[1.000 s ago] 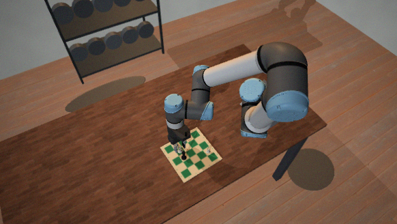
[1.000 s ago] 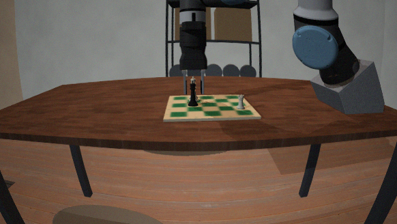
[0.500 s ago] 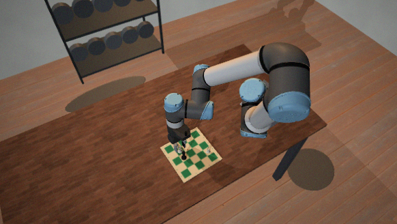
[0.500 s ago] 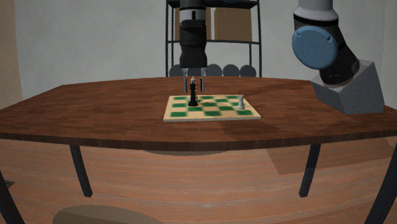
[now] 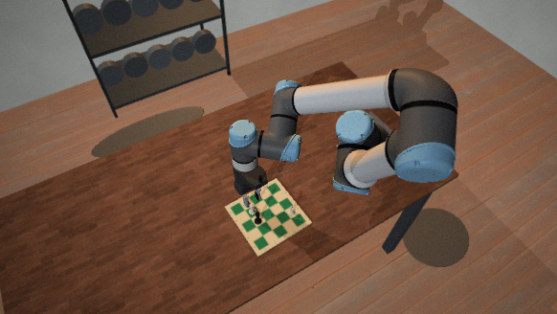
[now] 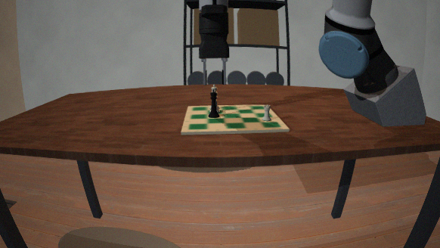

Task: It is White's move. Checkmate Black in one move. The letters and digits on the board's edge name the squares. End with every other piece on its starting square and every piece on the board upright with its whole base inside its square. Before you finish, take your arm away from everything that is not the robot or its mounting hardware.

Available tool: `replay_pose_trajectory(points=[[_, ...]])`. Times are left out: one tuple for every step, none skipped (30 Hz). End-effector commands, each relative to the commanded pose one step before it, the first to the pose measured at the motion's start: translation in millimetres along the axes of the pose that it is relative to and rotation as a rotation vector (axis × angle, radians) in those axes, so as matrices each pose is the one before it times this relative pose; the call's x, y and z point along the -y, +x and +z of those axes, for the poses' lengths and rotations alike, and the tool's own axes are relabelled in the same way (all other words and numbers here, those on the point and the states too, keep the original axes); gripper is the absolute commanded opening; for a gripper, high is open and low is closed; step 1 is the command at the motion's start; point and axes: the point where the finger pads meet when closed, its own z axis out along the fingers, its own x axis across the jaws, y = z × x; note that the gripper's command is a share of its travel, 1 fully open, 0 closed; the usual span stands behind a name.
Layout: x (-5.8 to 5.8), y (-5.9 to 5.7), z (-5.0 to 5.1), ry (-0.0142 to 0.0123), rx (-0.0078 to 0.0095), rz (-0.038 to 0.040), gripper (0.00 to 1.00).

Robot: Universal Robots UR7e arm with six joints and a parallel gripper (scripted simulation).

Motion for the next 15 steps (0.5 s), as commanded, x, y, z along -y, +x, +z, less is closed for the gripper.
replay_pose_trajectory(points=[[0.26,0.26,-22.29,-0.00109,-0.00148,-0.00057,0.79],[-0.01,0.00,-3.43,0.00000,0.00001,0.00000,0.79],[0.00,0.00,-3.13,0.00000,0.00000,0.00000,0.79],[0.01,0.00,-2.81,0.00000,-0.00001,0.00000,0.79],[-0.01,0.00,-2.46,0.00000,0.00001,0.00000,0.79],[0.01,0.00,-2.11,0.00000,0.00000,0.00000,0.79],[0.00,0.00,-1.75,0.00000,0.00000,0.00000,0.79],[0.00,0.00,0.00,0.00000,0.00000,0.00000,0.79],[0.00,0.00,0.00,0.00000,0.00000,0.00000,0.79],[-0.01,0.00,-1.40,0.00000,0.00000,0.00000,0.79],[0.00,0.00,-1.07,0.00000,0.00000,0.00000,0.79],[0.01,0.00,-0.76,0.00000,0.00000,0.00000,0.79],[0.01,0.00,-0.49,0.00000,0.00000,0.00000,0.79],[0.00,0.00,-0.27,0.00000,0.00000,0.00000,0.79],[0.00,0.00,-0.10,0.00000,0.00000,0.00000,0.79]])
